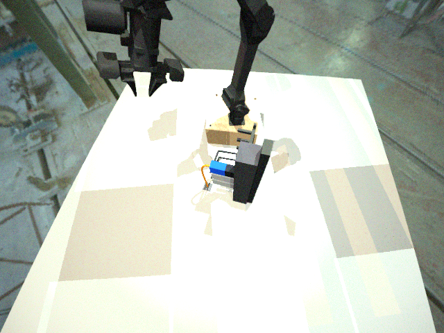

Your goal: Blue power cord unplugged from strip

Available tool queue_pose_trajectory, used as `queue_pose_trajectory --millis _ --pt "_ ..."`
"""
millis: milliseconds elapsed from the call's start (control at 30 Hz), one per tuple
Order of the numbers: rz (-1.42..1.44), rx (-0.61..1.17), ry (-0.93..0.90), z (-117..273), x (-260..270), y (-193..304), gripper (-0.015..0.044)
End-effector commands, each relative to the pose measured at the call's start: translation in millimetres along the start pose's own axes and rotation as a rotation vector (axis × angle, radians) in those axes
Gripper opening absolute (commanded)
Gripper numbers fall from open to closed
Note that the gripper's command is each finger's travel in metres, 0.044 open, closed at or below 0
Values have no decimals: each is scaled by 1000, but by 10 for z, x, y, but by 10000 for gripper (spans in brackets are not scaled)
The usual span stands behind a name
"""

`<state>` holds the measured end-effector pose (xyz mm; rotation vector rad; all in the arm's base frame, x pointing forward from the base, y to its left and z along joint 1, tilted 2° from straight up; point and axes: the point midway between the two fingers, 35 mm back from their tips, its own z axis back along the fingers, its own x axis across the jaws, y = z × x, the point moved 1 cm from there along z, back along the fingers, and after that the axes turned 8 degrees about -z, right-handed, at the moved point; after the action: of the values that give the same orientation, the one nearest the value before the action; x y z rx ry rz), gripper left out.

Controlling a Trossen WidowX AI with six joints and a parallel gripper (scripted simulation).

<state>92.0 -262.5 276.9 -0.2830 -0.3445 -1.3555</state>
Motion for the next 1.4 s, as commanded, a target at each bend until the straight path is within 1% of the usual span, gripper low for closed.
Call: queue_pose_trajectory --millis 0,133,267,400,733,1367 --pt "247 91 95 -246 -205 571 160" --pt "452 130 177 -438 -498 1042 160" --pt "690 191 281 -587 -935 1481 160" --pt "864 235 361 -660 -1310 1736 160" --pt "873 237 366 -656 -1348 1759 160" --pt "873 240 367 -541 -1585 1919 160"
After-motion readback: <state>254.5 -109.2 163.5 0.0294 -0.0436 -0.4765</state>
